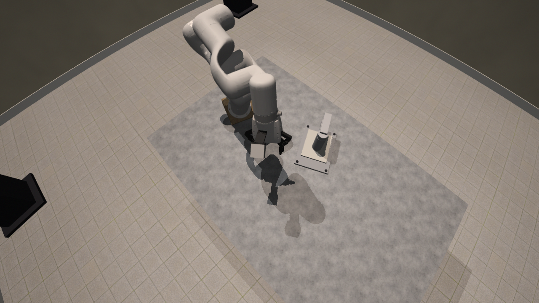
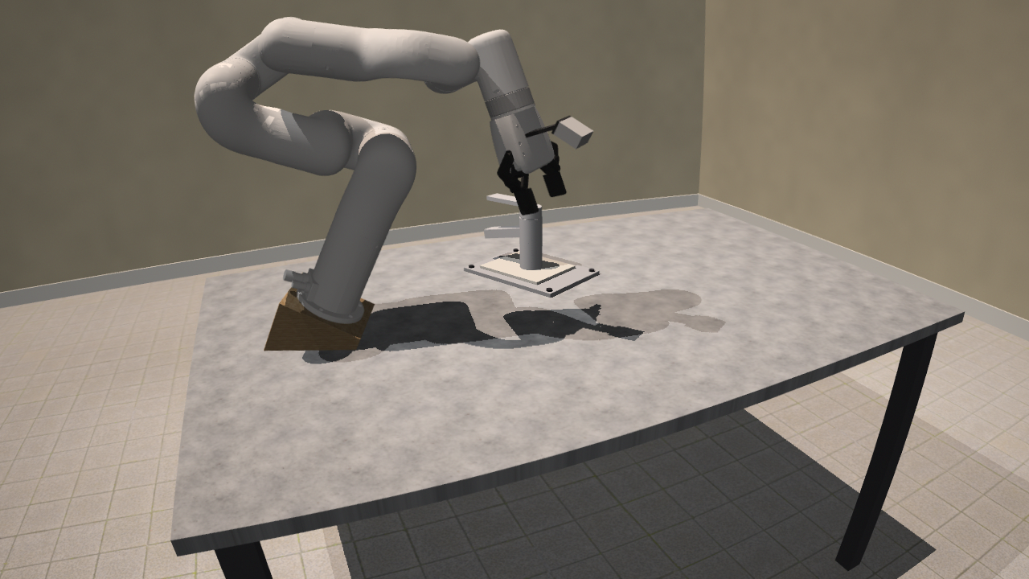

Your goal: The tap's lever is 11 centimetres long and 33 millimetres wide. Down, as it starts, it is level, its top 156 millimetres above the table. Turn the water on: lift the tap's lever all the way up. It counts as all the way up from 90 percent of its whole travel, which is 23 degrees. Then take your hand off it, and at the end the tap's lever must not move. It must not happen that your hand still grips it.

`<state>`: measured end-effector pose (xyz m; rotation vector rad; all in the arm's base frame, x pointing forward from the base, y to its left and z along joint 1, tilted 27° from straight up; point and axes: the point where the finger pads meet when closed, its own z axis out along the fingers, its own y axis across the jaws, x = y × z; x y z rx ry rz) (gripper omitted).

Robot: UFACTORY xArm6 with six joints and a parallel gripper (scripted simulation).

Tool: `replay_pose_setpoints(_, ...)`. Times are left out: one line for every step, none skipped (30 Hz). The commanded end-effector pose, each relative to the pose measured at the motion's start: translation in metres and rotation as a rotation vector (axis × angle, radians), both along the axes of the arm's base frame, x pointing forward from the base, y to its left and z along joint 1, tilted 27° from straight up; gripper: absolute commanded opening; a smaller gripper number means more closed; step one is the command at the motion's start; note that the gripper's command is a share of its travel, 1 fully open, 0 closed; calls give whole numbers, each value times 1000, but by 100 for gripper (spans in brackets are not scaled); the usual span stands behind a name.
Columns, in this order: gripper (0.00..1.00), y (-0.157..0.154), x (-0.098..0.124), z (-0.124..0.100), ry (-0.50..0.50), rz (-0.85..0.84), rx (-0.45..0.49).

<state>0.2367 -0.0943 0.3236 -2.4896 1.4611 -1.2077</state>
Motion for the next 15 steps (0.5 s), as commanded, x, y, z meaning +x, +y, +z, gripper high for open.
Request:
replay_pose_setpoints(100, 1, 0, 2, -3, 0, 1)
replay_pose_setpoints(100, 2, 1, 2, -1, 1, 6)
replay_pose_setpoints(100, 4, 2, 2, 1, 1, 13)
replay_pose_setpoints(100, 8, 4, 3, 5, 2, 25)
replay_pose_setpoints(100, 12, 7, 4, 11, 4, 41)
replay_pose_setpoints(100, 19, 11, 5, 19, 5, 60)
replay_pose_setpoints(100, 26, 15, 6, 29, 6, 83)
replay_pose_setpoints(100, 36, 20, 8, 41, 6, 108)
replay_pose_setpoints(100, 36, 20, 8, 41, 6, 108)
replay_pose_setpoints(100, 47, 26, 9, 55, 6, 134)
replay_pose_setpoints(100, 47, 26, 9, 55, 6, 134)
replay_pose_setpoints(100, 47, 26, 9, 55, 6, 134)
replay_pose_setpoints(100, 60, 32, 11, 72, 5, 160)
replay_pose_setpoints(100, 60, 32, 11, 72, 5, 160)
replay_pose_setpoints(100, 60, 32, 11, 72, 5, 160)
